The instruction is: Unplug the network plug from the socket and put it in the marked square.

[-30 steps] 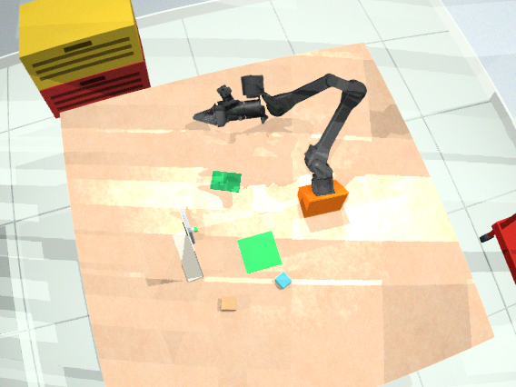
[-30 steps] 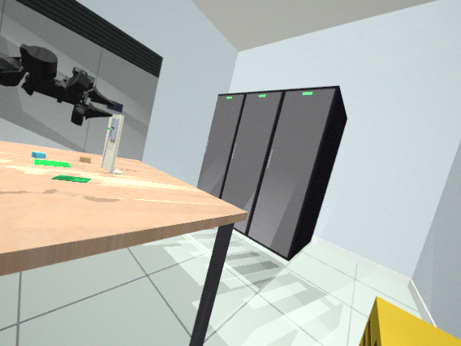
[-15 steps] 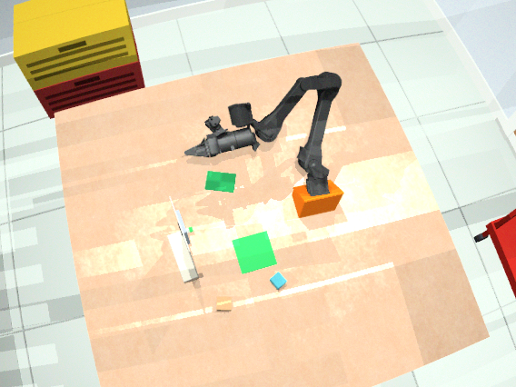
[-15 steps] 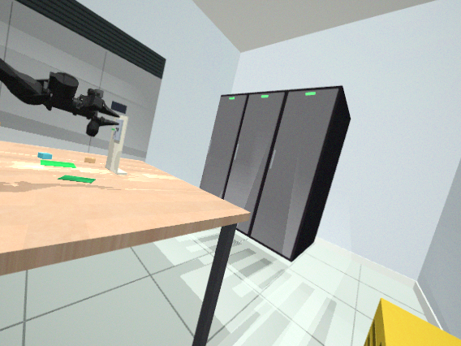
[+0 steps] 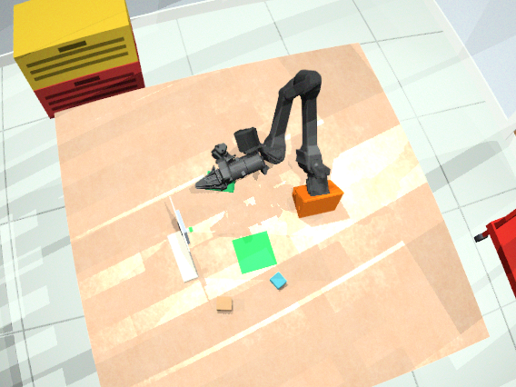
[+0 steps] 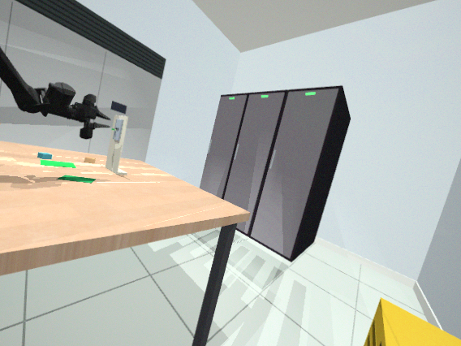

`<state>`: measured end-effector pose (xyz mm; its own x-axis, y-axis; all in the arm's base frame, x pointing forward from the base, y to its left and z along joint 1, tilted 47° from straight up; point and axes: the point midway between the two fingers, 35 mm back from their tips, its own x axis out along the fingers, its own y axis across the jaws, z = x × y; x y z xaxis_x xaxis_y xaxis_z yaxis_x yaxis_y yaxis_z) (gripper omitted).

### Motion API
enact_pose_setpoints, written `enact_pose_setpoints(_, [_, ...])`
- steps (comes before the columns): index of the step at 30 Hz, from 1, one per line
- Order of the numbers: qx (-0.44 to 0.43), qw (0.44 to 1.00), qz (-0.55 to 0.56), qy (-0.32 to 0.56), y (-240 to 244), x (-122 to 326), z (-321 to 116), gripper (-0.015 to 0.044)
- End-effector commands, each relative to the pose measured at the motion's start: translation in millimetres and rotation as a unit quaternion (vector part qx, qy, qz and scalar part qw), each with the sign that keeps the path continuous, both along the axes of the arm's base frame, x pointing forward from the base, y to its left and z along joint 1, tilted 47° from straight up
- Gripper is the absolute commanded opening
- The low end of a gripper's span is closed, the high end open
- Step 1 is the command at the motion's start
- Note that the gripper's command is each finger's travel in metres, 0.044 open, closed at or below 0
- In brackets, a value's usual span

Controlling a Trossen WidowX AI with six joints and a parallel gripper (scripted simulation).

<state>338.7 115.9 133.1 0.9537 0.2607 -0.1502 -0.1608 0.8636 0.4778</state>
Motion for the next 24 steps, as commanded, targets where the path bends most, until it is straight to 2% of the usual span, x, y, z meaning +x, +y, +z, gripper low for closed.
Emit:
enact_pose_setpoints(1, [0.025, 0.999, 0.013, 0.026, 12, -14, -25, 0.0156])
enact_pose_setpoints(17, [0.104, 0.987, 0.051, 0.108, 36, -73, -86, 0.0156])
enact_pose_setpoints(24, [0.107, 0.987, 0.053, 0.112, 38, -73, -89, 0.0156])
